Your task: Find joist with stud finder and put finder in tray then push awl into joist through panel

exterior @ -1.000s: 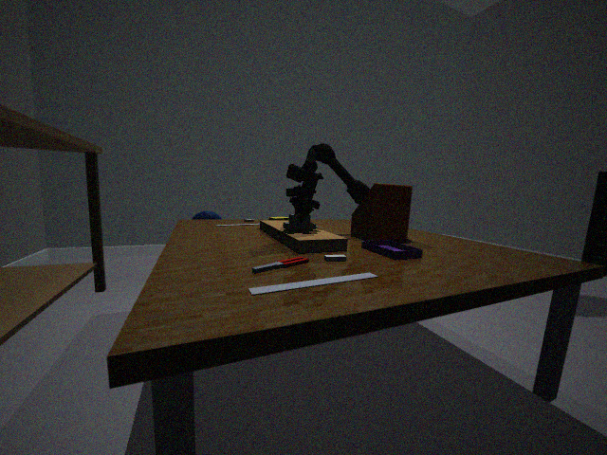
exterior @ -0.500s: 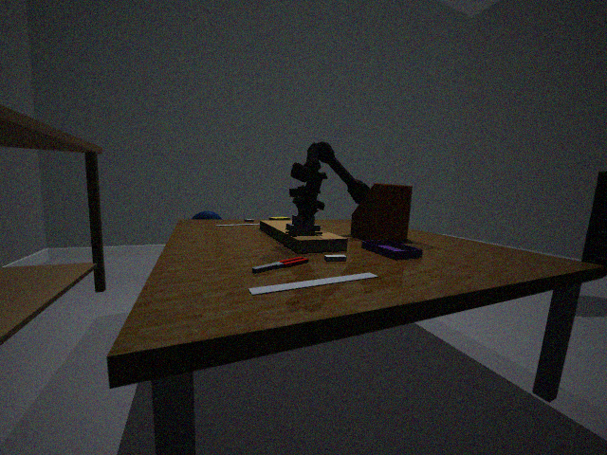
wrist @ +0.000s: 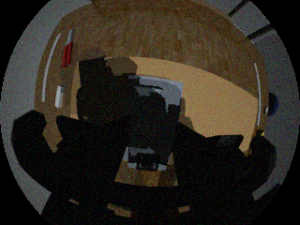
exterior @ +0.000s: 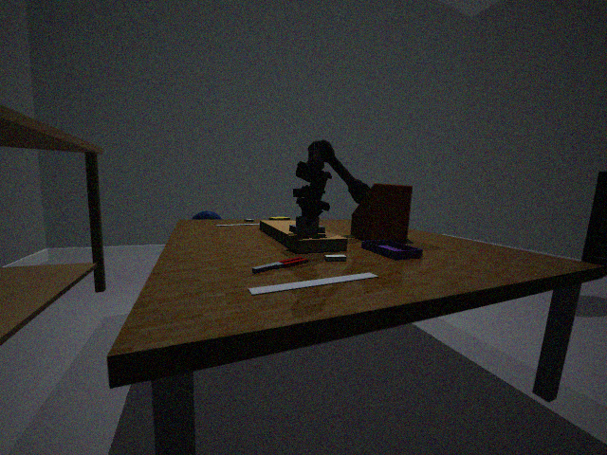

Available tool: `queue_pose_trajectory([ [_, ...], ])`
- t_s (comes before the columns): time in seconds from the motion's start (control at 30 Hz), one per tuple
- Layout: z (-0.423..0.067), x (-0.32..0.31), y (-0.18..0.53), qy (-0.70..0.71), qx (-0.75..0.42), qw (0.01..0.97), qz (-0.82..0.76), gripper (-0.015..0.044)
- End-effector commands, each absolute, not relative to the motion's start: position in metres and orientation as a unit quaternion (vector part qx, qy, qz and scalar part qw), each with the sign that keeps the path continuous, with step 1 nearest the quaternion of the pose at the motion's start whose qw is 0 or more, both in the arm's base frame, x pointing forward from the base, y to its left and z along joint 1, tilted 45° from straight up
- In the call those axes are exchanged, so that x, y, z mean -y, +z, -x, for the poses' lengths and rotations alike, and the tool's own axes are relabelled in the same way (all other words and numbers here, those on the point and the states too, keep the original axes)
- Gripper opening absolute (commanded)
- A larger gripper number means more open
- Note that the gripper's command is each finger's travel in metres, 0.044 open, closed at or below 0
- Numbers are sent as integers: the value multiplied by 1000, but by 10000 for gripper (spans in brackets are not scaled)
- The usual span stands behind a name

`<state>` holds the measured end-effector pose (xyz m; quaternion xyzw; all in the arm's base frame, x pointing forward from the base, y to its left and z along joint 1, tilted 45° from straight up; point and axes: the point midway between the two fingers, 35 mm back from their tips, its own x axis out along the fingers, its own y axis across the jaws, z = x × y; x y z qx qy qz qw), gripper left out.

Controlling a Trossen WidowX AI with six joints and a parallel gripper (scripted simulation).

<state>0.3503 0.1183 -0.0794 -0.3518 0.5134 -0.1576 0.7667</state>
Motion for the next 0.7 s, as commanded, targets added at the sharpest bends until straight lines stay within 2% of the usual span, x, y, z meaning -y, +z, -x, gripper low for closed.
queue_pose_trajectory([
  [0.0, -348, -128, -89, -156, -515, 767, 351, 0],
  [0.67, -341, -166, -126, -155, -515, 767, 349, 0],
])
